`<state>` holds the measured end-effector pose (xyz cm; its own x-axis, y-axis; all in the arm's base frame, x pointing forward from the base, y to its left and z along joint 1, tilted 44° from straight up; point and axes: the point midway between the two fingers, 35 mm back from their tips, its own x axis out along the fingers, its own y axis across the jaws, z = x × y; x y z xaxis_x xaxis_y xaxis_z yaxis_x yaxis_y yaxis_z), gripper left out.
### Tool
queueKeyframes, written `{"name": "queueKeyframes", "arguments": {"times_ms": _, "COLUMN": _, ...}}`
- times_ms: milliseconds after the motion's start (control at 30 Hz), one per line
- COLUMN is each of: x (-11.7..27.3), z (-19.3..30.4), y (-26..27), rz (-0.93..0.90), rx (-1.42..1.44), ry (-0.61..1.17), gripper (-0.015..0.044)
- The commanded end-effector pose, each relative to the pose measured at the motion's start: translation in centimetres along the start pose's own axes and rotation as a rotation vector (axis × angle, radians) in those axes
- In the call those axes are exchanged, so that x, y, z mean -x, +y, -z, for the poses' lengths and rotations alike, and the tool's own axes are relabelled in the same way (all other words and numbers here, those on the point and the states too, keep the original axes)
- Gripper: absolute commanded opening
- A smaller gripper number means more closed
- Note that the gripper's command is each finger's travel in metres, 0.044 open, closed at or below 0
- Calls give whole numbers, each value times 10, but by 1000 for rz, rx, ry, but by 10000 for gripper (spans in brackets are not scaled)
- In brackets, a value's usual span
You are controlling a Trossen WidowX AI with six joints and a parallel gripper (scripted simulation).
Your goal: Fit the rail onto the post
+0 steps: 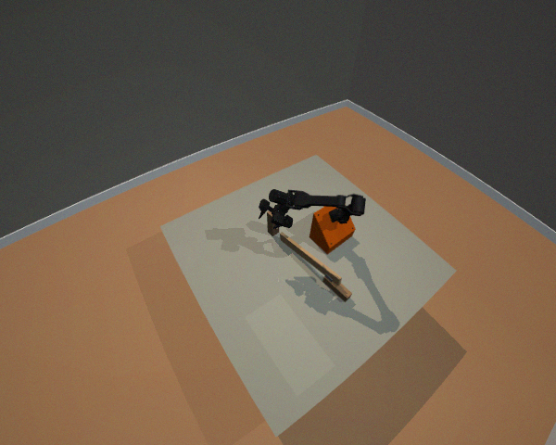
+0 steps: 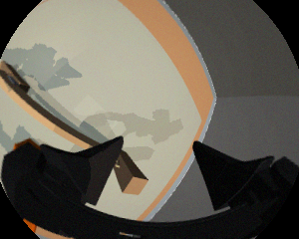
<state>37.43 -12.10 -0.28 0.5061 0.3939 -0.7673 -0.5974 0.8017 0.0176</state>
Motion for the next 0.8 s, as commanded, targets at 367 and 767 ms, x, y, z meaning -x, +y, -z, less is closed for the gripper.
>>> {"name": "queueKeyframes", "arguments": {"times_ms": 367, "x": -37, "z": 33, "y": 190, "rz": -671, "rx": 870, "ry": -75, "gripper": 440}}
{"name": "queueKeyframes", "arguments": {"times_ms": 767, "x": -41, "z": 35, "y": 194, "rz": -675, "rx": 875, "ry": -76, "gripper": 440}}
